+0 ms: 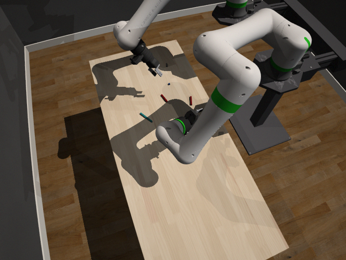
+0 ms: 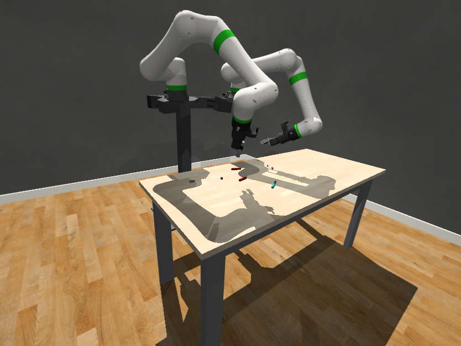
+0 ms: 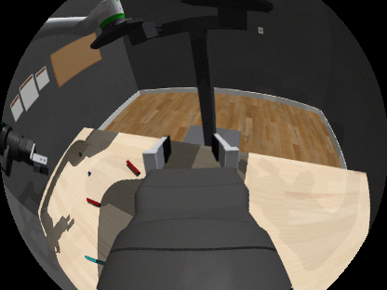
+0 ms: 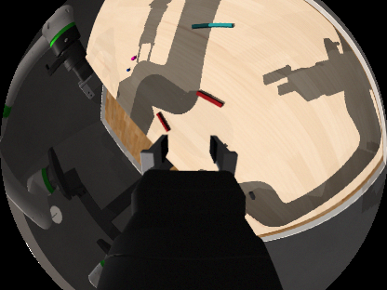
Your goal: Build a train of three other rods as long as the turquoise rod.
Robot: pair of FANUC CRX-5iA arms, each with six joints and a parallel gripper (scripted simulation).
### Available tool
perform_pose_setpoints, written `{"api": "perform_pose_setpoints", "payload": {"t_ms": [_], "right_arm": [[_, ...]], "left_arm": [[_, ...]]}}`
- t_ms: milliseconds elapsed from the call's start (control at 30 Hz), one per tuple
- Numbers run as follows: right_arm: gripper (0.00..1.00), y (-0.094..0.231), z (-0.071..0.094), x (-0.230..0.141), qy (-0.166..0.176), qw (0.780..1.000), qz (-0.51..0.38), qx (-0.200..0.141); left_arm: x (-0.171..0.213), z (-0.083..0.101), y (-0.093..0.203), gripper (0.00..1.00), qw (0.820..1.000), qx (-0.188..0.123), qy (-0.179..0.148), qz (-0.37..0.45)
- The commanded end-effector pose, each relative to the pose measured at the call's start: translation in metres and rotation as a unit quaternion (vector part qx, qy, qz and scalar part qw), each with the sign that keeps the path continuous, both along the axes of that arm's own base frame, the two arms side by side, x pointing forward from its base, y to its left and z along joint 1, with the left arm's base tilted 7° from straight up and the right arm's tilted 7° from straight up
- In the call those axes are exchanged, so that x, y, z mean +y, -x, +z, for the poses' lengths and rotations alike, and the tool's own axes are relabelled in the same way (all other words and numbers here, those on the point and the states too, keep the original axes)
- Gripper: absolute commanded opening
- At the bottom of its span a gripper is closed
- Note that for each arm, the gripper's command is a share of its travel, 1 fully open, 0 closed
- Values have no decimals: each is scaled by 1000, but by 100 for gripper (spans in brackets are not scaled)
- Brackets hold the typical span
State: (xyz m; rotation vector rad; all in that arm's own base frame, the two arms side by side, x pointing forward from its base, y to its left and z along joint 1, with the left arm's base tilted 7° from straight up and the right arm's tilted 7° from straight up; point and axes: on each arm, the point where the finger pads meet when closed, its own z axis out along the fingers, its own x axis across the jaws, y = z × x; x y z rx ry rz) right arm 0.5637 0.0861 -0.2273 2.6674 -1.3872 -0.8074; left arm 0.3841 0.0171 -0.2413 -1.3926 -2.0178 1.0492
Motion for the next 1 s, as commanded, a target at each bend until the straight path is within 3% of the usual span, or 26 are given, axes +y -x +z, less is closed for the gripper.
{"api": "perform_pose_setpoints", "payload": {"t_ms": [0, 33, 100, 133, 333, 433, 567, 600, 667, 733, 800, 967], "right_arm": [[100, -6, 10, -12, -7, 1000, 5, -9], [100, -7, 14, -17, -10, 1000, 8, -12], [100, -7, 14, -17, -10, 1000, 8, -12], [100, -9, 19, -24, -13, 1000, 11, -16], [100, -22, 56, -76, -37, 998, 33, -49], [100, -26, 82, -112, -49, 995, 49, -71], [100, -26, 121, -170, -65, 989, 75, -106], [100, -24, 131, -183, -68, 988, 82, -115], [100, -24, 131, -183, -68, 988, 82, -115], [100, -19, 155, -219, -74, 983, 97, -135], [100, -11, 175, -248, -78, 979, 113, -153], [100, 13, 219, -312, -80, 968, 144, -188]], "left_arm": [[6, 26, -20, 100, 1000, -26, -6, -7], [8, 36, -27, 100, 999, -35, -8, -10], [8, 36, -27, 100, 999, -35, -8, -10], [10, 48, -35, 100, 999, -46, -10, -14], [19, 135, -82, 100, 990, -128, -29, -41], [21, 167, -95, 100, 987, -151, -34, -49], [21, 225, -111, 100, 976, -204, -46, -68], [21, 233, -114, 100, 976, -204, -46, -68], [21, 233, -114, 100, 976, -204, -46, -68], [18, 286, -123, 100, 964, -246, -56, -84], [17, 302, -124, 100, 960, -258, -59, -89], [10, 374, -125, 100, 938, -319, -73, -112]]}}
